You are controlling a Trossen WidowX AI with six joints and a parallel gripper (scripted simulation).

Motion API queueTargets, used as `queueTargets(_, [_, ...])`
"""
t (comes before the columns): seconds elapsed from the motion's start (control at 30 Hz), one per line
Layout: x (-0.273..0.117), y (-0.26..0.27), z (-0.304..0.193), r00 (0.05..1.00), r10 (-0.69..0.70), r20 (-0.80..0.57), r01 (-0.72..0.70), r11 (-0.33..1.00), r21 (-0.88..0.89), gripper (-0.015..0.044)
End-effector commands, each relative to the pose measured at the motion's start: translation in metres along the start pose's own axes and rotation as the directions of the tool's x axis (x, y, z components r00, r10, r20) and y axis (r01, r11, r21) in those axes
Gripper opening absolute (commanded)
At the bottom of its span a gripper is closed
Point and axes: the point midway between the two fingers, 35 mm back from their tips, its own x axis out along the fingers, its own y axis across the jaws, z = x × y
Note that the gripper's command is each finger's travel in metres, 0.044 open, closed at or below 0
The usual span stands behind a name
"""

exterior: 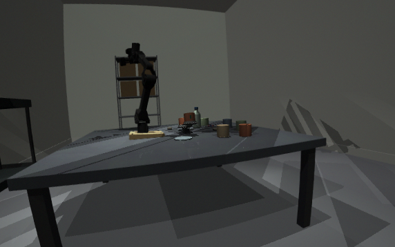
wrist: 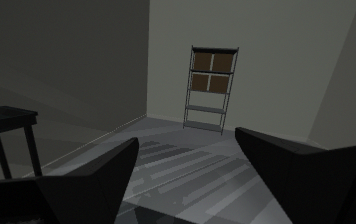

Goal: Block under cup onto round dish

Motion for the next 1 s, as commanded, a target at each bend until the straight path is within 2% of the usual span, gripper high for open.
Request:
queueTargets(0.0, [-0.005,-0.023,-0.025,0.994,-0.082,-0.074,0.083,0.996,0.012,0.0440])
queueTargets(0.23, [-0.023,-0.066,-0.066,0.948,-0.246,-0.202,0.256,0.966,0.021,0.0440])
queueTargets(0.47, [-0.051,-0.104,-0.105,0.859,-0.399,-0.322,0.429,0.903,0.023,0.0440])
queueTargets(0.97, [-0.138,-0.156,-0.182,0.548,-0.638,-0.541,0.760,0.650,0.003,0.0440])
